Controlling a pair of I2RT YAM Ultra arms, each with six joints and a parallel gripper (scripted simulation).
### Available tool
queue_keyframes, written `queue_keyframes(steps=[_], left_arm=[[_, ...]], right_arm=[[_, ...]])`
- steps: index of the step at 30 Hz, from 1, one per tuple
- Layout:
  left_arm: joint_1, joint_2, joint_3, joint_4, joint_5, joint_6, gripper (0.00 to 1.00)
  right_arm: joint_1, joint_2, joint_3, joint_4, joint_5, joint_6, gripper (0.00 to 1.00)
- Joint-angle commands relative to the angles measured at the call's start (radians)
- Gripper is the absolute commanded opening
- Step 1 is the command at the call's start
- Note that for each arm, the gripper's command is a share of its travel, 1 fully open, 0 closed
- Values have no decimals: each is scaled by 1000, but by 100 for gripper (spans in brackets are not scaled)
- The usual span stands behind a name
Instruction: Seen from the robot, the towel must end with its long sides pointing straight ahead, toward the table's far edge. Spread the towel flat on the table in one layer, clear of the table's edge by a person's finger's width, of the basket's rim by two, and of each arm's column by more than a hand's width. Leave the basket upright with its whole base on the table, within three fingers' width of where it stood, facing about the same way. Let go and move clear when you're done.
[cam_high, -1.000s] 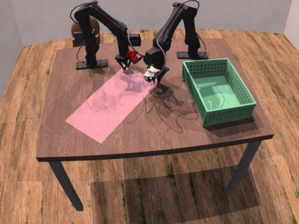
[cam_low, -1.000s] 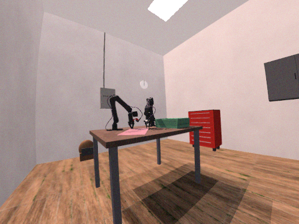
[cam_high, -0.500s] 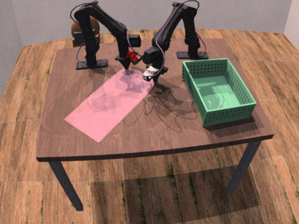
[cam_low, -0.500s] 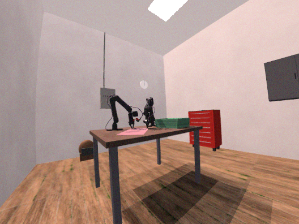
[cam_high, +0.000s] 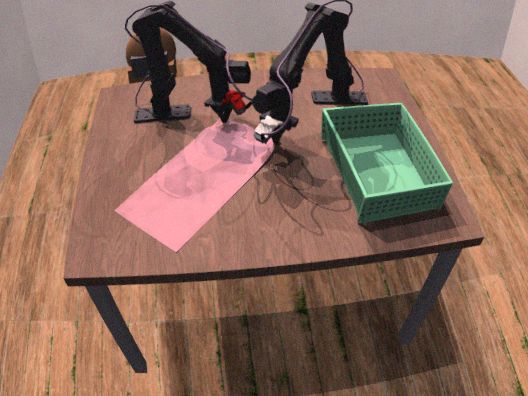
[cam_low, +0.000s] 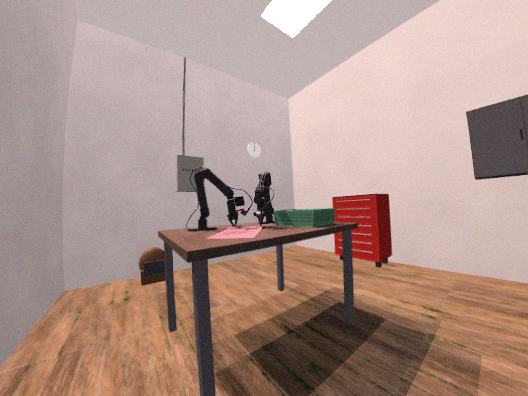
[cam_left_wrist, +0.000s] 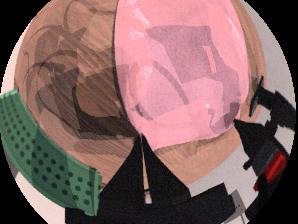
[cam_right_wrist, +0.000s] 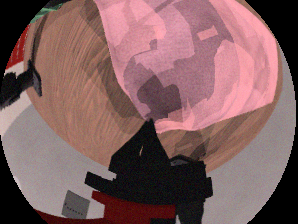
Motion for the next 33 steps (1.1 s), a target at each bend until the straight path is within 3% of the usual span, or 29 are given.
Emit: queue_keyframes(steps=[1,23,24,33], left_arm=[[13,-69,71,-86,-17,14,0],[5,-53,83,-91,-11,13,0],[9,-71,9,-46,-11,16,0],[29,-95,68,-99,-8,34,0]], right_arm=[[12,-41,86,-75,-19,-1,0],[14,-41,95,-87,-14,1,0],[-15,-52,99,-100,-17,-17,0],[-46,-78,128,-139,-17,-55,0]])
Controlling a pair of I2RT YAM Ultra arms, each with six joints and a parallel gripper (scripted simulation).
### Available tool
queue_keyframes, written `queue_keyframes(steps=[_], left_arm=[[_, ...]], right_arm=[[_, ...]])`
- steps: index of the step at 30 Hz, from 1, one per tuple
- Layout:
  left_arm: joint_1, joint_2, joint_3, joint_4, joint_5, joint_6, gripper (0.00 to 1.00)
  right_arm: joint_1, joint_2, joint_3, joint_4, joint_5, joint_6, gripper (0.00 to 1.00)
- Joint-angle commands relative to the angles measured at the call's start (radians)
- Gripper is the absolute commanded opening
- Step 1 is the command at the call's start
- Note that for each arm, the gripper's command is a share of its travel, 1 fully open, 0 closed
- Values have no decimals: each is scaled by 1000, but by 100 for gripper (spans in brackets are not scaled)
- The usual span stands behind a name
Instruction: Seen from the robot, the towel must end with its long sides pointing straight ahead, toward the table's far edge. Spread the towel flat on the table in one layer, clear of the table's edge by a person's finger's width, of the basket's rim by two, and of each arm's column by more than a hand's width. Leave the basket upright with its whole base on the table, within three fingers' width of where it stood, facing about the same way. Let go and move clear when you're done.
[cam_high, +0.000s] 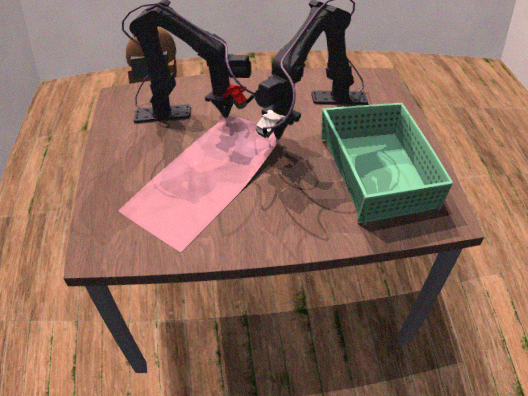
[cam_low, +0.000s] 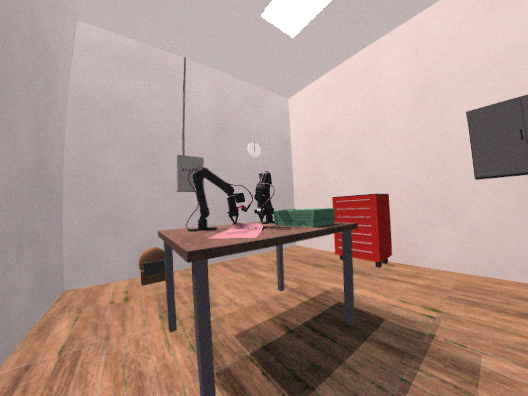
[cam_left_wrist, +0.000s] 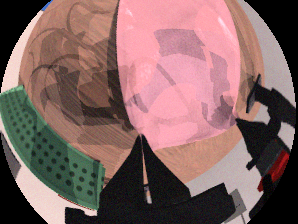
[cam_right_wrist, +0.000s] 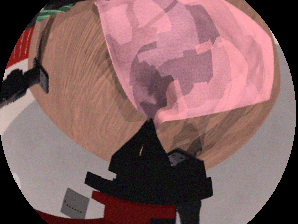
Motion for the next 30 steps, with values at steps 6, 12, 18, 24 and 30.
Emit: queue_keyframes(steps=[6,12,18,24,30], left_arm=[[43,-86,79,-75,3,47,0],[78,-122,158,-154,10,84,0],[100,-132,218,-208,9,104,0],[142,-148,351,-313,16,139,0],[187,-103,529,-429,25,167,0]], right_arm=[[-81,-73,111,-99,-12,-91,0],[-157,-100,210,-187,-21,-172,0],[-204,-97,283,-242,-31,-218,0],[-296,-52,448,-345,-47,-297,0],[-384,-8,646,-445,-61,-357,0]])
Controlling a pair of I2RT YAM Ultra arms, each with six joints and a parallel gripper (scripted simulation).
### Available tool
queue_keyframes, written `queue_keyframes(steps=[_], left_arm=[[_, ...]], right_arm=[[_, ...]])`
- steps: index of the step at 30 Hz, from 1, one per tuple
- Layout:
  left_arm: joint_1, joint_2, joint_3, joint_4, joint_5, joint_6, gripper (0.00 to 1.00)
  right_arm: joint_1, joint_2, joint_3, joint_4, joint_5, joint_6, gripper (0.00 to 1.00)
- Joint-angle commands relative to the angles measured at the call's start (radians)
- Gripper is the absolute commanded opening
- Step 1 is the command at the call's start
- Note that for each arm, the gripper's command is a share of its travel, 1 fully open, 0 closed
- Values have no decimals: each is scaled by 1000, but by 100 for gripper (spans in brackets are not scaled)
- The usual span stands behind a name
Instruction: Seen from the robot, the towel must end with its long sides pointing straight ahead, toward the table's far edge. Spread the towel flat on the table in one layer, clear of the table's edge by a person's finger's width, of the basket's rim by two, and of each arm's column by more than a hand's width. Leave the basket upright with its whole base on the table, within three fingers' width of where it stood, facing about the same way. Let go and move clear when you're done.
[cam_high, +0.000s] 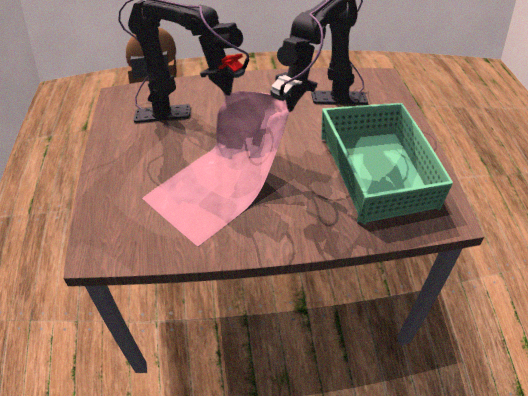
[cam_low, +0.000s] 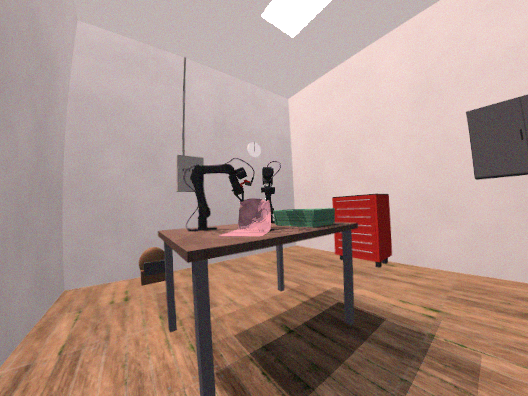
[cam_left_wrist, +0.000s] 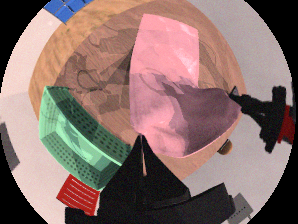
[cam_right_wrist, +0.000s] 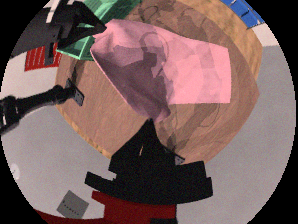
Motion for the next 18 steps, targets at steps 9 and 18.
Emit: queue_keyframes(steps=[9,18], left_arm=[[75,71,419,-264,7,47,0],[114,125,662,-335,14,53,0]], right_arm=[[-138,147,438,-235,-37,-95,0],[-202,255,727,-318,-51,-108,0]])
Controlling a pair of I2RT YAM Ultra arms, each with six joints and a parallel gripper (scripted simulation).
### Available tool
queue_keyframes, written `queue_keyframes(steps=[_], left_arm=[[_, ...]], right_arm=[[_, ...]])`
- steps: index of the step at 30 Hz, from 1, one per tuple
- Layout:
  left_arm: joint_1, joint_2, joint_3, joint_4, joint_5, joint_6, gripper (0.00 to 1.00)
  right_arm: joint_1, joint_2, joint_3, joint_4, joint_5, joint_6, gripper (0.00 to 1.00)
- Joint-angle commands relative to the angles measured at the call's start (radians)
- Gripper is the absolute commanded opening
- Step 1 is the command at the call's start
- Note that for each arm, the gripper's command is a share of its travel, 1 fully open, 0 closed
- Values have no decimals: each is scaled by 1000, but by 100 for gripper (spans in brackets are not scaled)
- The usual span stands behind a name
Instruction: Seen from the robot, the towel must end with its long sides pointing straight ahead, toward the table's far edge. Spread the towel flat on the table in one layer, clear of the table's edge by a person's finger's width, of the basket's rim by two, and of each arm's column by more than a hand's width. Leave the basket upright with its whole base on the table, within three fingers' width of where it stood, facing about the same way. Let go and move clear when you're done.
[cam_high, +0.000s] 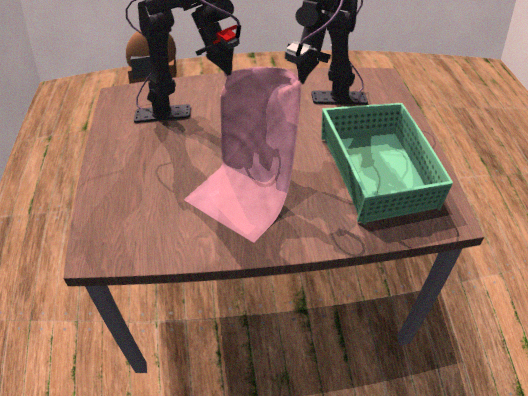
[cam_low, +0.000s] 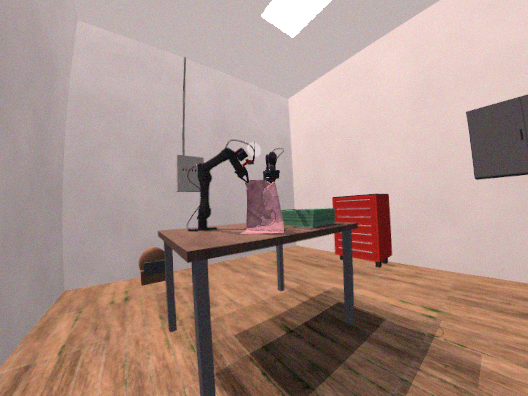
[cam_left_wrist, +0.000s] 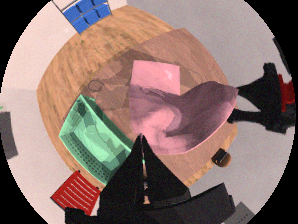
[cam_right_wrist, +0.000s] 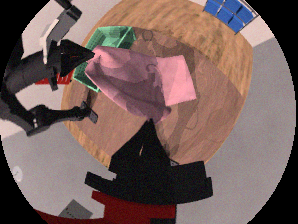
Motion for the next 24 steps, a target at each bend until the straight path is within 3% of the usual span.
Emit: queue_keyframes(steps=[1,2,8,9,12,13,17,18,22,24], left_arm=[[8,16,81,-59,2,13,0],[27,3,126,-35,9,12,0],[55,-91,143,90,5,-8,0],[55,-104,118,114,-4,-12,0],[68,-123,123,172,-2,-15,0],[68,-122,73,192,-7,-18,0],[78,-144,64,255,-8,-22,0],[78,-156,30,293,-9,-25,0],[86,-199,-33,400,-13,-32,0],[90,-213,11,436,-19,-40,0]], right_arm=[[-16,31,79,-85,-17,-14,0],[-42,43,149,-61,-21,-14,0],[-88,64,274,34,-31,5,0],[-86,10,244,60,-29,11,0],[-107,57,285,112,-34,15,0],[-104,0,249,142,-18,22,0],[-119,-3,260,207,-22,28,0],[-119,-5,198,241,-14,34,0],[-130,-28,159,349,-10,45,0],[-138,14,222,389,-4,56,0]])
